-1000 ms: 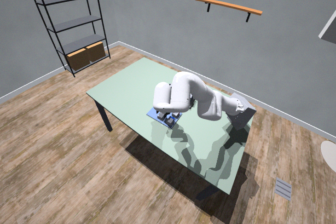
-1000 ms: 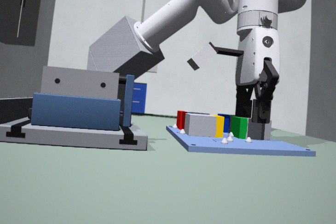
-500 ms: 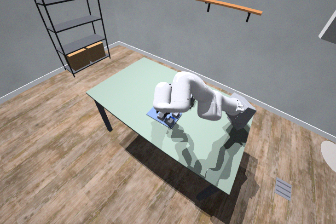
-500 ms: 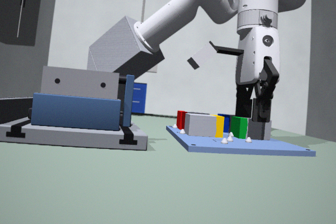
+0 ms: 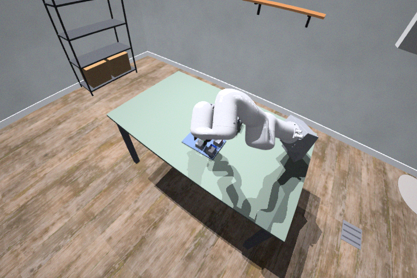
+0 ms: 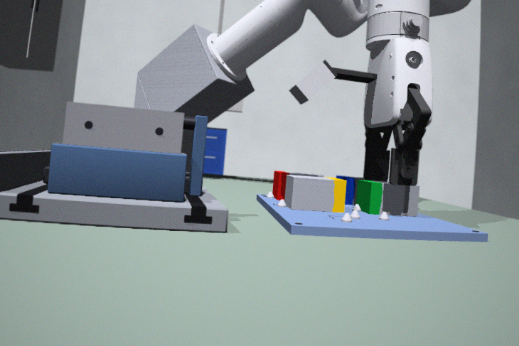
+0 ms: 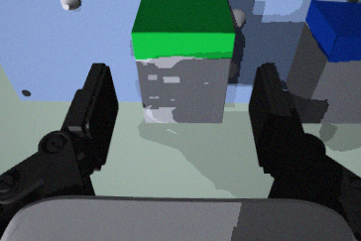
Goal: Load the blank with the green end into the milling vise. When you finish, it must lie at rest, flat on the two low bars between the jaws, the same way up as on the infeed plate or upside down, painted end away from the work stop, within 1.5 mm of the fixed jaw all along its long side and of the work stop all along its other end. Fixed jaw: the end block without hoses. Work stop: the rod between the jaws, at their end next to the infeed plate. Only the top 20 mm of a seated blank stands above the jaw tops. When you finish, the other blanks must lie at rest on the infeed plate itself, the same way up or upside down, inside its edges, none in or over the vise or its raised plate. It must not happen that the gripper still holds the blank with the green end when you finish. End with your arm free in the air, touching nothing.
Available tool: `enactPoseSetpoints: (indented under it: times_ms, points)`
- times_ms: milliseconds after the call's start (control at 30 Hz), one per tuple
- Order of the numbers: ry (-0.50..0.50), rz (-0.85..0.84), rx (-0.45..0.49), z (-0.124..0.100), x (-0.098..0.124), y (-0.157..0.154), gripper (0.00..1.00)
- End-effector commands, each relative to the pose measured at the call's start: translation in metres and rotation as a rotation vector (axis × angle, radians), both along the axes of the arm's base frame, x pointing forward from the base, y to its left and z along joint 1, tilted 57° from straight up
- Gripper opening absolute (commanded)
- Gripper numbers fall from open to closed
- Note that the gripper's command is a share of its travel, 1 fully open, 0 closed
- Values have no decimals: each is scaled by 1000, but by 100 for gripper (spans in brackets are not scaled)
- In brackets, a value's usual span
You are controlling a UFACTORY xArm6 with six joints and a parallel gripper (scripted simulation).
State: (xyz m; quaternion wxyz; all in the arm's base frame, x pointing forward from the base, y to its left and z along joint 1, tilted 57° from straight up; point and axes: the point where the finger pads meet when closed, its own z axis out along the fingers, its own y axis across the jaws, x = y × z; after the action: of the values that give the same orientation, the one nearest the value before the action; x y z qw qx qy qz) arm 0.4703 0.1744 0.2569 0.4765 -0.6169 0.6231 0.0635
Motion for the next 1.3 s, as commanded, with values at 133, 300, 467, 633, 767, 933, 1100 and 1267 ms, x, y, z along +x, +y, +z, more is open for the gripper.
enactPoseSetpoints:
  times_ms: [133, 300, 467, 633, 767, 933, 1100, 1267]
  points:
    - [-2, -1, 0, 2, -1, -2, 80]
    - [-2, -1, 0, 2, -1, -2, 80]
    - [-2, -1, 0, 3, -1, -2, 80]
    - [-2, -1, 0, 3, -2, -3, 80]
    - [-2, -1, 0, 3, -2, -3, 80]
    - [-2, -1, 0, 2, -1, -2, 80]
    - [-2, -1, 0, 1, 0, -1, 80]
    - [-2, -1, 0, 0, 1, 0, 80]
